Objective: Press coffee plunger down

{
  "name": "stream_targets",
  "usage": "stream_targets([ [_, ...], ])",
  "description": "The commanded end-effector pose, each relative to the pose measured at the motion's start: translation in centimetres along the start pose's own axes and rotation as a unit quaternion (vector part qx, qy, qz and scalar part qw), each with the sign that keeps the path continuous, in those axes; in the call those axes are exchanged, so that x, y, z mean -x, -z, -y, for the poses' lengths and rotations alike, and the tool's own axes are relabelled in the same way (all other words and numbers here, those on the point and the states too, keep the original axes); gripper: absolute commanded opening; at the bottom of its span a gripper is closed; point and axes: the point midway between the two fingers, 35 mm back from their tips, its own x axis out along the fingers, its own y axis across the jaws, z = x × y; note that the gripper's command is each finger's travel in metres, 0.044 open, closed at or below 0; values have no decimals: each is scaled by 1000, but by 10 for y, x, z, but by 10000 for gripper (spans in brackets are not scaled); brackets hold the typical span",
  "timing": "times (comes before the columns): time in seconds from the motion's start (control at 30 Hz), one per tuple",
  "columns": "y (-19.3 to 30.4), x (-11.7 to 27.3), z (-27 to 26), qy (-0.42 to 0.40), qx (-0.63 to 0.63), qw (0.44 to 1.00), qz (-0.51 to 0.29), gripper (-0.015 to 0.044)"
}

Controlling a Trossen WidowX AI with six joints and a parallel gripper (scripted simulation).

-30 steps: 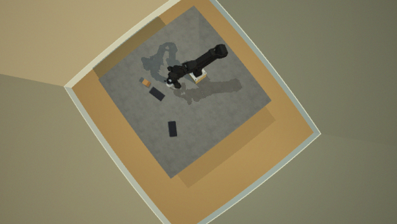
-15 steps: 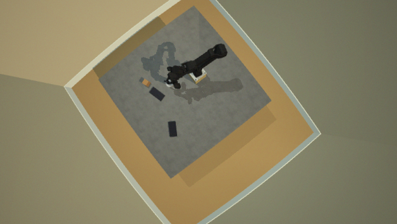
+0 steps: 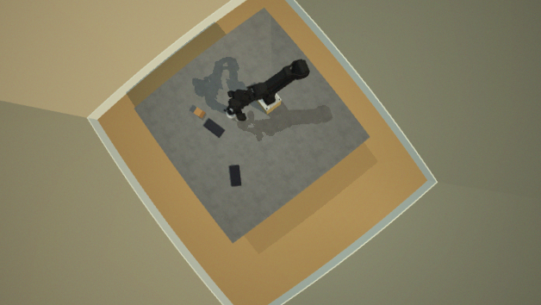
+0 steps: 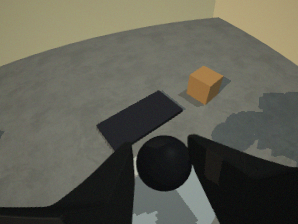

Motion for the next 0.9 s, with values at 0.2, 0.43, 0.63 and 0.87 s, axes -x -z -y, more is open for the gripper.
stream_targets([
  [0.2,0,0,0,0,0,1000,-1,382],
  [0.43,-3,3,1,0,1,1000,-2,440],
  [0.63,-33,42,2,1,0,1000,-8,440],
  [0.87,-44,80,1,-1,-2,1000,-13,440],
])
